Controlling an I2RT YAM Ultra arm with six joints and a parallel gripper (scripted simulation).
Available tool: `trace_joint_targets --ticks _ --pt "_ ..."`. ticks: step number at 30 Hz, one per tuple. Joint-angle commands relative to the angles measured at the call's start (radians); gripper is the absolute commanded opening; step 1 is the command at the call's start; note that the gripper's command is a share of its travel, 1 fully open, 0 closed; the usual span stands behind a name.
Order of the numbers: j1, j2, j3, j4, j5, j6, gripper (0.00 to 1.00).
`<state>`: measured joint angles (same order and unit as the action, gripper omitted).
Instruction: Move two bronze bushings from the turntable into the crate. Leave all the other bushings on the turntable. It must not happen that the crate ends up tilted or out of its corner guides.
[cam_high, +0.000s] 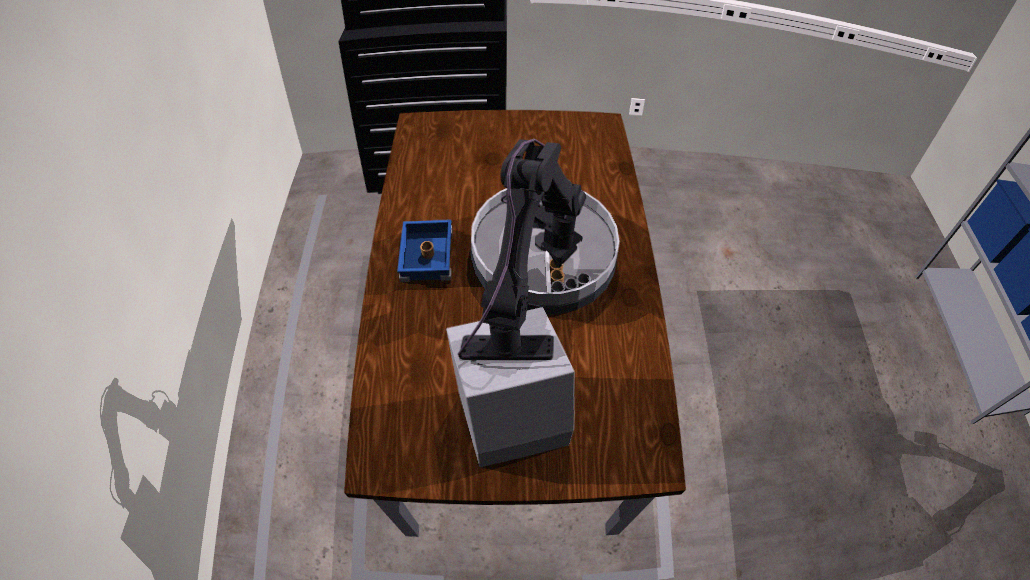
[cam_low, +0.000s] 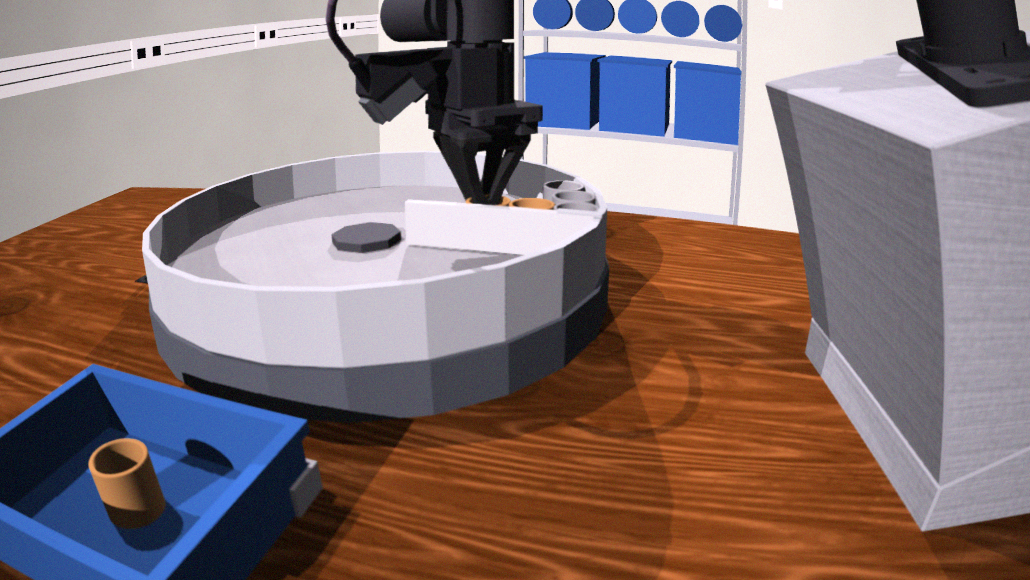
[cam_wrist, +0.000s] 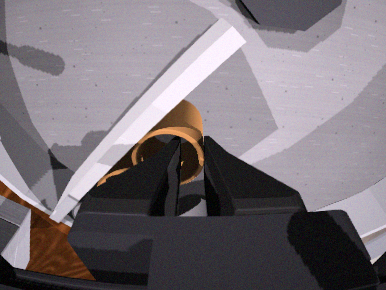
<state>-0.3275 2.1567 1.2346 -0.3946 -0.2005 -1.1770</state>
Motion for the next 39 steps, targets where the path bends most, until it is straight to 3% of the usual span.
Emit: trace_joint_targets --ticks 1,14,15,39 --pt "-0.006 -0.014 0.03 -0.008 -0.003 0.011 0.15" --pt "-0.006 -0.014 0.03 -0.008 -0.003 0.011 0.15" --pt "-0.006 -0.014 0.03 -0.008 -0.003 0.011 0.0" --pt "-0.004 -0.013 0.008 -0.013 -0.009 0.011 0.0"
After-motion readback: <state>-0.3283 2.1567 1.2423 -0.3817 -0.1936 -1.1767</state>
